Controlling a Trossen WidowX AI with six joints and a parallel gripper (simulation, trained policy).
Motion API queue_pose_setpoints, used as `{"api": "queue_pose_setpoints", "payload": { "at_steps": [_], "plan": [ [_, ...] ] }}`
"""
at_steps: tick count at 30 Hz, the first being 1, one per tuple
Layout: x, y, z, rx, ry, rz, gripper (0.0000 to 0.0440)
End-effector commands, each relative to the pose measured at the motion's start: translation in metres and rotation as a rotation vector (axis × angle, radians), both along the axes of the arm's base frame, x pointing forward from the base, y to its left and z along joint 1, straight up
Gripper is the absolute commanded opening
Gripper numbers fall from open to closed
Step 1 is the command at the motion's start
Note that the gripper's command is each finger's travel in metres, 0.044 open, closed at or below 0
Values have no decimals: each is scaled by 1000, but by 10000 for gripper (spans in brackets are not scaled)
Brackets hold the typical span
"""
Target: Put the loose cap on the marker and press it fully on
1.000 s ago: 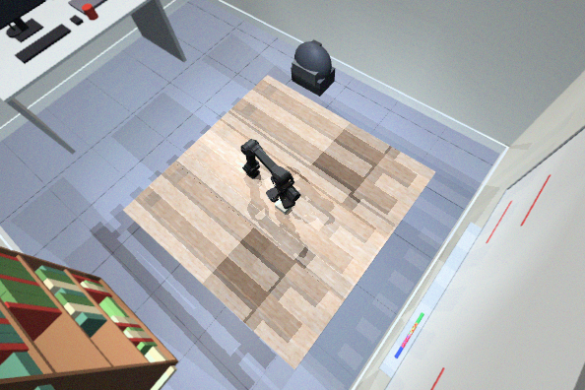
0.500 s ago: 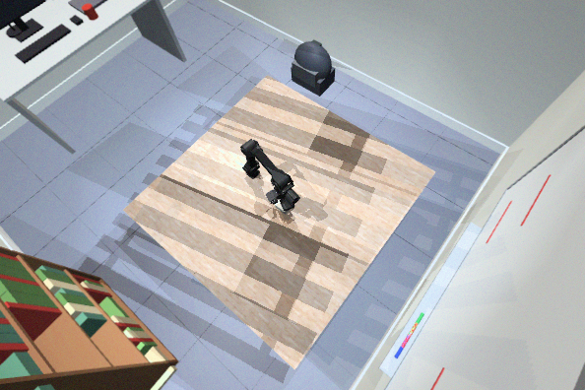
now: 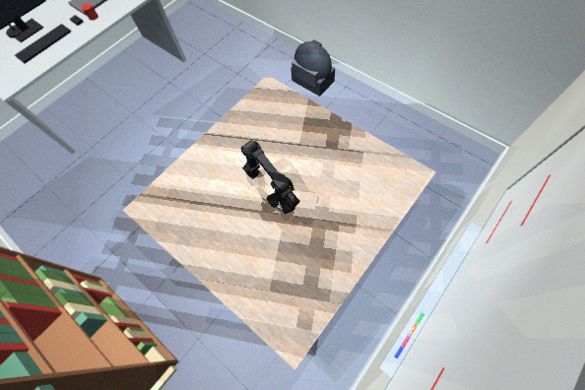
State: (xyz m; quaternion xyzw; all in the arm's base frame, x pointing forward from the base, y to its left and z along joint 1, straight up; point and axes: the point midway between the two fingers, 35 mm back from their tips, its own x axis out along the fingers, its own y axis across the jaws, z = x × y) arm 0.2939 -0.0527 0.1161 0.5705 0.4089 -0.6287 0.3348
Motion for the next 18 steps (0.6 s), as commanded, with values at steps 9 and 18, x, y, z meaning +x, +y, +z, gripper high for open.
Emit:
{"api": "queue_pose_setpoints", "payload": {
  "at_steps": [9, 18],
  "plan": [
    [-4, 7, -21, 30, 18, 38, 5],
    [-7, 5, -28, 23, 25, 58, 41]
  ]
}}
